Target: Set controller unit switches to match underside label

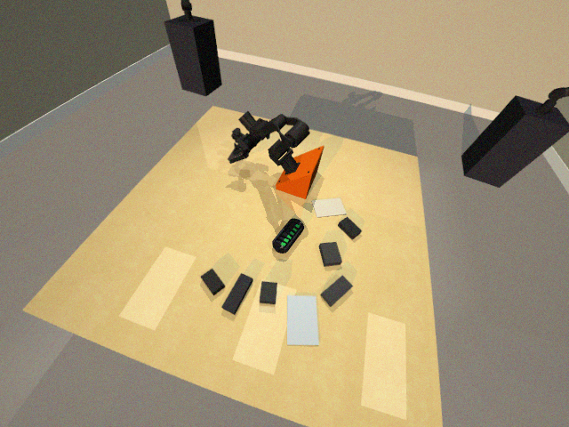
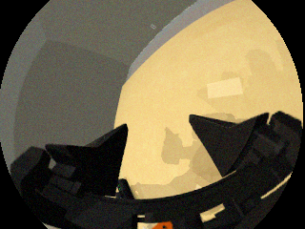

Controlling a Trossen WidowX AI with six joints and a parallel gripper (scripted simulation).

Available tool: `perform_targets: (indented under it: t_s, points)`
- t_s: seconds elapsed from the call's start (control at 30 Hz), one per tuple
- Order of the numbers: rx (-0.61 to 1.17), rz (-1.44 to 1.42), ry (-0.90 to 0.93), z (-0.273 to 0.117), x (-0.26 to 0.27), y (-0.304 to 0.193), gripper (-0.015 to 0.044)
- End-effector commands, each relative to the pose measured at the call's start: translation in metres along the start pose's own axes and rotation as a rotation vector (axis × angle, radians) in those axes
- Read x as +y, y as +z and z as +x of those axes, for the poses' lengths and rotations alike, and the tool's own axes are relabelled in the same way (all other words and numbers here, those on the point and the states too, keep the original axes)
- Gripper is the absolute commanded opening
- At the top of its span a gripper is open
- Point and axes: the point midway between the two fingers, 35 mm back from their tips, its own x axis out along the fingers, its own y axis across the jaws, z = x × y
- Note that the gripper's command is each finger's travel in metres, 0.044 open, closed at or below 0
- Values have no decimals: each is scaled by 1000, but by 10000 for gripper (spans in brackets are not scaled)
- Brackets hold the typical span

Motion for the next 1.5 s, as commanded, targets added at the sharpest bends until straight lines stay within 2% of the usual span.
perform_targets:
  t_s: [0.0,0.23,0.47,0.9,1.07,1.47]
  points:
    - [0,0,0,0,0,0,374]
    - [10,84,-15,5,-4,5,190]
    - [115,298,-5,32,-3,21,6]
    - [457,581,-36,101,14,13,0]
    - [624,630,-59,129,33,-6,0]
    - [992,593,-261,179,73,-70,0]
